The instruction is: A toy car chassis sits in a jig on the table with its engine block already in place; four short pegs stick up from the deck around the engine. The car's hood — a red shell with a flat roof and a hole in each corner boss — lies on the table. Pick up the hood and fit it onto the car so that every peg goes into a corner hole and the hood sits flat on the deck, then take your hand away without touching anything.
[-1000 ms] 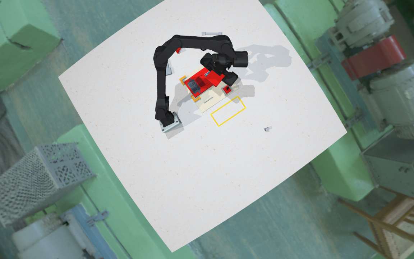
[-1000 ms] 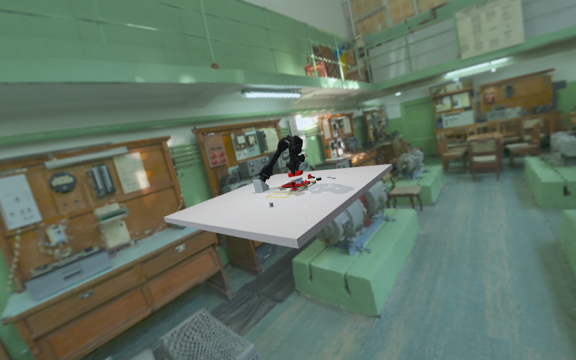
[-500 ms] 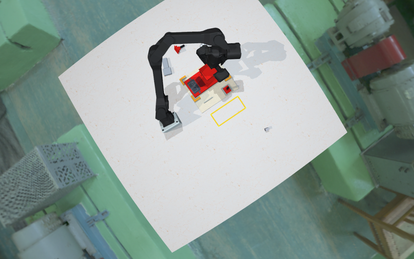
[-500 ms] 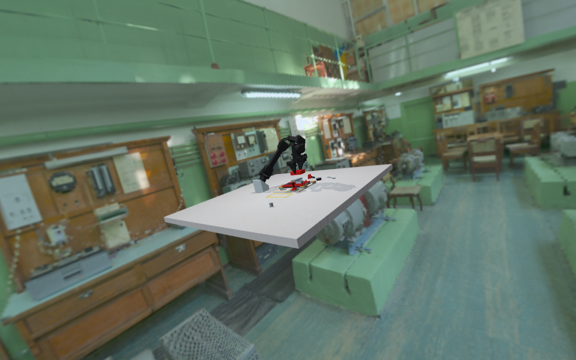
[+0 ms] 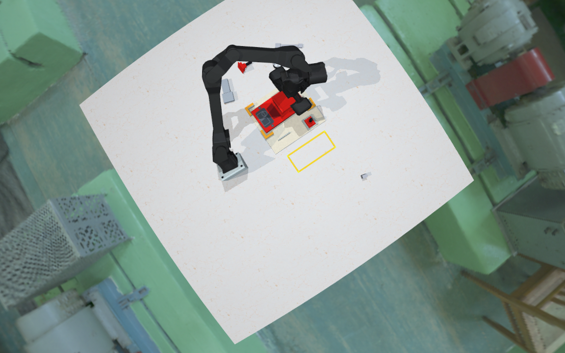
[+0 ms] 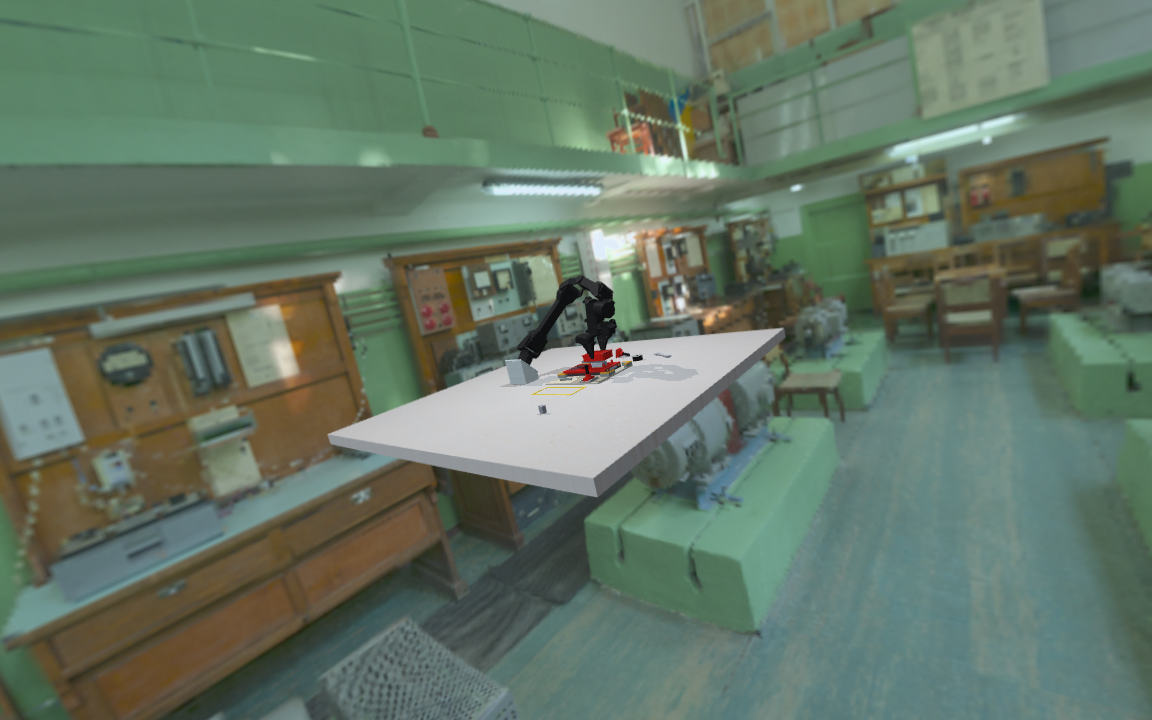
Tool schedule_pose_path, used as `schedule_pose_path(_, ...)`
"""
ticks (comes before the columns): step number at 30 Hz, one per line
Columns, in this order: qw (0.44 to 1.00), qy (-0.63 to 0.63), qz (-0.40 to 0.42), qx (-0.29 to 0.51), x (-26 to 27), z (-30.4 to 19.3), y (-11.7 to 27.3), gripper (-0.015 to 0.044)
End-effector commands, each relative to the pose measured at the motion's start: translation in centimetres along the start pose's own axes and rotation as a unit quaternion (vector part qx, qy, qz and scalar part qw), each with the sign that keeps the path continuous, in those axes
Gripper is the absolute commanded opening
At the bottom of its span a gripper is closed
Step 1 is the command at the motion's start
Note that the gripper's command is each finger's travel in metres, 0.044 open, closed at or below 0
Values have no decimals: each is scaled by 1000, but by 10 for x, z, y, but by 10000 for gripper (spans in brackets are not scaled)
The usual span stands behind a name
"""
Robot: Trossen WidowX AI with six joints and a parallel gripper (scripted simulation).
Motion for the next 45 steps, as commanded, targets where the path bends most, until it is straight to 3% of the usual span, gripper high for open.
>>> schedule_pose_path(1, 1000, -2, 1, -4, 0, 0, -6, 0)
schedule_pose_path(45, 1000, -2, 1, -4, -1, -1, -11, 0)
Point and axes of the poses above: the point midway between the two fingers, 35 mm back from their tips, its own y axis back along the fingers, its own x axis across the jaws, z = x × y, the point moved 9 cm from there along y, back along the fingers, and after that the axes turned 5 degrees about y, right-handed, at the moved point
